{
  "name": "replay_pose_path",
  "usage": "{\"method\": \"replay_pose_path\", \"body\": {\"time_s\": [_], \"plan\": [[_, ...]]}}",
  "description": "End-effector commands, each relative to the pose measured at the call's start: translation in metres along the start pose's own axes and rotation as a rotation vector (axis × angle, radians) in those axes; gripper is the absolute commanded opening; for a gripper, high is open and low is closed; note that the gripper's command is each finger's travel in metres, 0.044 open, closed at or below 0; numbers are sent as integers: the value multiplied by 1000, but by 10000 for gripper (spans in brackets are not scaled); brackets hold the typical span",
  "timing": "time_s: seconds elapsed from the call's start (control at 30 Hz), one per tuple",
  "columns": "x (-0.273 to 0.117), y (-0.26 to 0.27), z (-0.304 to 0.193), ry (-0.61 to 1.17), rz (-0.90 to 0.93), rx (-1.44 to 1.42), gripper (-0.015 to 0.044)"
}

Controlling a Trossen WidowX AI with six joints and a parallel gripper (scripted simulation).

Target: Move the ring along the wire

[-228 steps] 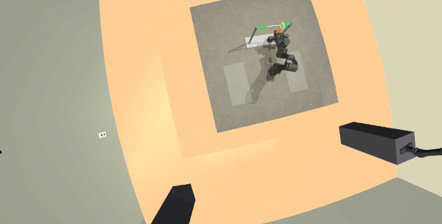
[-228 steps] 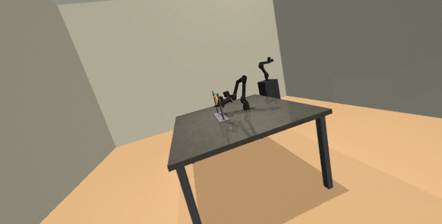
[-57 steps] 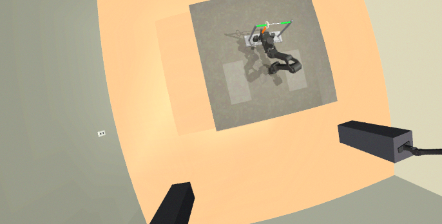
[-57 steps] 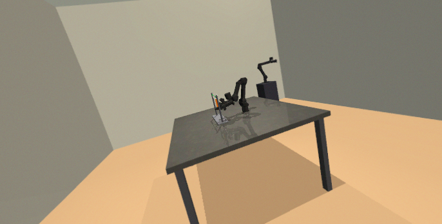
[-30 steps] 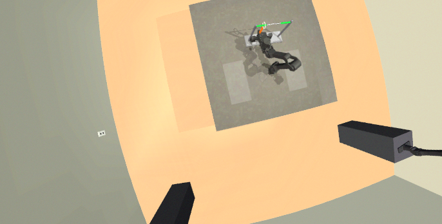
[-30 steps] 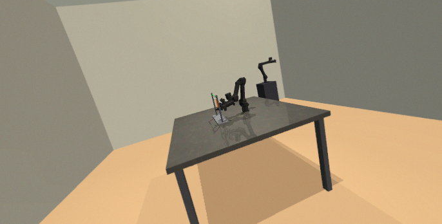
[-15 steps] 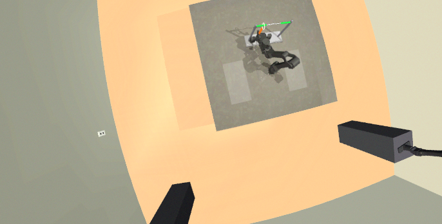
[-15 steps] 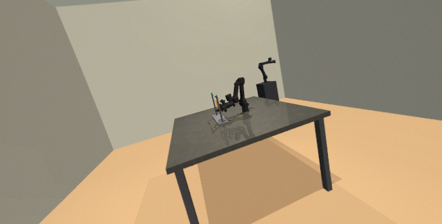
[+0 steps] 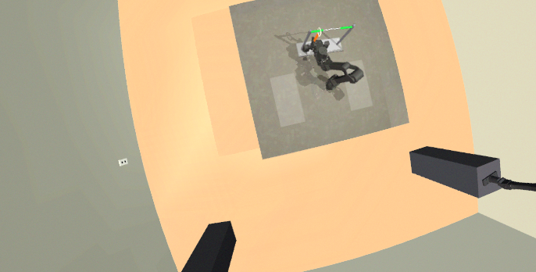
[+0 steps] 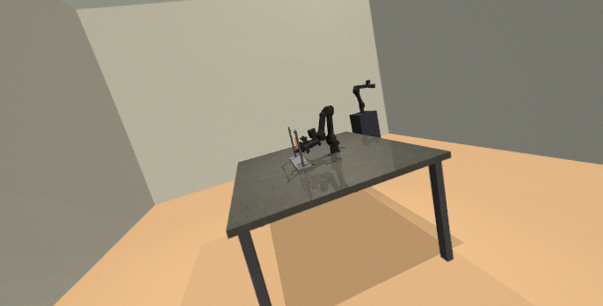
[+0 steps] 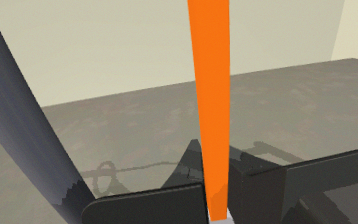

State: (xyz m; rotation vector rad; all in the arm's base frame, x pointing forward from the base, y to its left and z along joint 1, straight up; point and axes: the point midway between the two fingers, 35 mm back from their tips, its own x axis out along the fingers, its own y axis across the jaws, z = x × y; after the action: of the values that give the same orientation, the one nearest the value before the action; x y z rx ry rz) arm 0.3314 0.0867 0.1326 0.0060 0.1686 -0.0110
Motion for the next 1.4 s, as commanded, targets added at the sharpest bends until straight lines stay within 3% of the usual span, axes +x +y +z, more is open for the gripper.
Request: {"method": "replay_pose_path", "body": {"time_s": [0.0, 0.03, 0.43, 1.37], "plan": [[0, -1, -1, 1, -5, 5, -150], [0, -1, -1, 1, -5, 5, -150], [-1, 0, 0, 0, 0, 0, 160], [-50, 0, -1, 5, -5, 6, 160]]}}
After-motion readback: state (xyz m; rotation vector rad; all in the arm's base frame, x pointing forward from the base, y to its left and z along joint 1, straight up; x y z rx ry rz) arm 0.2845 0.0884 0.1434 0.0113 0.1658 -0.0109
